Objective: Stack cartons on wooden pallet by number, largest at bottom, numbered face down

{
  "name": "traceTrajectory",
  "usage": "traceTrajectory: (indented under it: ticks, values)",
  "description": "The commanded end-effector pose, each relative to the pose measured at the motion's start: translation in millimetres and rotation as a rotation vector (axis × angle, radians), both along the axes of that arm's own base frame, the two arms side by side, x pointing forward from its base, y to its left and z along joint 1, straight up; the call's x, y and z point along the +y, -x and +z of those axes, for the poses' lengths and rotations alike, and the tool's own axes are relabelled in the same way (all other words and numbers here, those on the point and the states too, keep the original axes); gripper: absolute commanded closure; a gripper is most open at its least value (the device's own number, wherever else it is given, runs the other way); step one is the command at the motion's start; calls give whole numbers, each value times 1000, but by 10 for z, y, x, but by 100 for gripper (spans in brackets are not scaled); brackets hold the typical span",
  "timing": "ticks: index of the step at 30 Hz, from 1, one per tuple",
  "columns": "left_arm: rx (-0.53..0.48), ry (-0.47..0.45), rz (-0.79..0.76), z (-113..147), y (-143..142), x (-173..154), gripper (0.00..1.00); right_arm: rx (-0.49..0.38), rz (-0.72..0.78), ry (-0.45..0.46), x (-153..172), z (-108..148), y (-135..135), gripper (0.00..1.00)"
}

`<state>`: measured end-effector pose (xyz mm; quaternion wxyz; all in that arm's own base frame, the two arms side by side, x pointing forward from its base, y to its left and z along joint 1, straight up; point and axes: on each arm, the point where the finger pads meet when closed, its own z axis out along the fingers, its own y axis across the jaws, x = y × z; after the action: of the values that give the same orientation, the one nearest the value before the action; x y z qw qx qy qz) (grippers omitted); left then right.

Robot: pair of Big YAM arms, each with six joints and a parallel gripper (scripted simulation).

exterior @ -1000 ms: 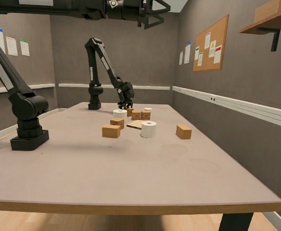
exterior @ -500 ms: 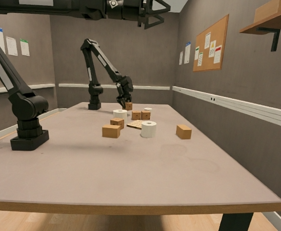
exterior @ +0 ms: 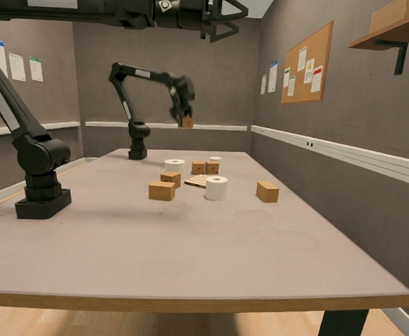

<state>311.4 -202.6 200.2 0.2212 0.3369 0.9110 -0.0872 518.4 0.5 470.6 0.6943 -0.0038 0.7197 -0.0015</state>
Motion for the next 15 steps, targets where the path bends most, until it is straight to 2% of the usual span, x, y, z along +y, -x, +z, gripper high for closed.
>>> traceTrajectory:
  ticks: [1, 2, 4, 6, 12, 15]
  values:
    - [-4, 35, 34, 874, -132, -230, 50, -47, -3, -8, -10, 277, 2, 0]
    - [-4, 48, 49, 1048, -120, -348, 50, -47, -3, -8, -10, 277, 2, 0]
    - [-6, 59, 59, 1228, -85, -612, 50, -47, -3, -8, -10, 277, 2, 0]
    - [-6, 59, 59, 1228, -85, -612, 50, -47, -3, -8, -10, 277, 2, 0]
    - [-26, 62, 40, 1348, 13, -1501, 50, -47, -3, -8, -10, 277, 2, 0]
    - [-32, 56, 29, 1350, 55, -1813, 50, -47, -3, -8, -10, 277, 2, 0]
